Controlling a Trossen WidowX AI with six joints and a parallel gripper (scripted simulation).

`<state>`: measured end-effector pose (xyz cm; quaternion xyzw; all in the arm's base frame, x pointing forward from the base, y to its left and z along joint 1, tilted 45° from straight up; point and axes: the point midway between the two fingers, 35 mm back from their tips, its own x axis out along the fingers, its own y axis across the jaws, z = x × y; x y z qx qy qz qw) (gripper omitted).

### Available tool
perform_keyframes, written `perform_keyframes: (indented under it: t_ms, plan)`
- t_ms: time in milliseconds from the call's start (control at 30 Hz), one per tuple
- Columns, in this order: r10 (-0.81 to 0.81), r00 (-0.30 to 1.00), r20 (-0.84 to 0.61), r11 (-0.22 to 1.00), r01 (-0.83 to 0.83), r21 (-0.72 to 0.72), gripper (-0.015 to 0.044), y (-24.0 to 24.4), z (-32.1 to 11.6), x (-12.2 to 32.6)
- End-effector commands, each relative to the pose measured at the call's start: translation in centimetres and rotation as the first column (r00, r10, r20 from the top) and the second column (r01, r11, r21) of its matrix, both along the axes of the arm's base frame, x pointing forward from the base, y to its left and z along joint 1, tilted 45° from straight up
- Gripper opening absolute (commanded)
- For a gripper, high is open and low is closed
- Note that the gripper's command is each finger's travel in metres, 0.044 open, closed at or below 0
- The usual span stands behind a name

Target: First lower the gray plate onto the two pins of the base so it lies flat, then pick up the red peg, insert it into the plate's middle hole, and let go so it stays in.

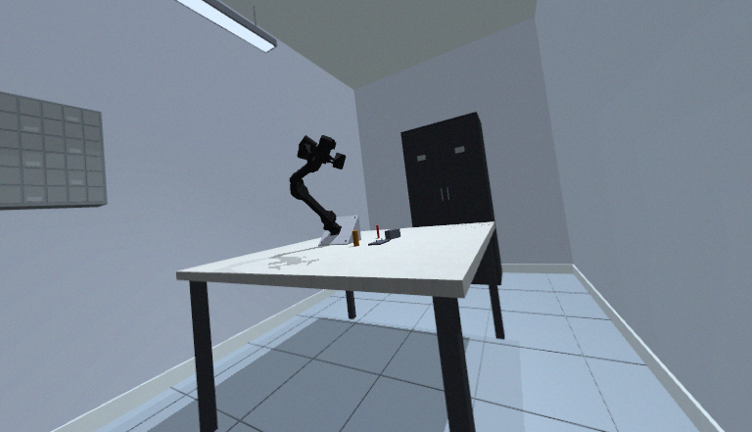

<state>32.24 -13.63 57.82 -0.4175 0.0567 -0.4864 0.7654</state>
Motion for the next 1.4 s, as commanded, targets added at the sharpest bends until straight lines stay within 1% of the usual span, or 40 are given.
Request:
perform_keyframes:
  t_ms: [0,167,300,467,633,767,933,1067,1200,1267,1367]
  plan:
    - [0.081,0.986,-0.148,0.996,-0.076,0.039,0.0440,1.6,-4.1,5.0]
    - [0.178,0.925,-0.336,0.983,-0.150,0.110,0.0440,4.1,-10.5,10.3]
    - [0.249,0.839,-0.484,0.967,-0.188,0.171,0.0440,6.5,-16.1,13.5]
    - [0.320,0.682,-0.658,0.947,-0.207,0.246,0.0440,10.1,-23.7,16.1]
    - [0.365,0.477,-0.799,0.931,-0.191,0.311,0.0440,13.7,-31.5,16.9]
    - [0.375,0.279,-0.884,0.926,-0.152,0.345,0.0440,16.6,-37.9,16.1]
    - [0.348,0.014,-0.937,0.935,-0.081,0.346,0.0440,19.8,-45.0,13.4]
    - [0.285,-0.228,-0.931,0.955,-0.011,0.295,0.0440,21.9,-50.3,9.6]
    - [0.192,-0.447,-0.873,0.980,0.045,0.193,0.0440,23.2,-54.1,5.3]
    - [0.160,-0.506,-0.847,0.987,0.056,0.153,0.0440,23.7,-55.1,3.8]
    - [0.152,-0.521,-0.840,0.988,0.058,0.143,0.0440,24.0,-55.5,3.2]
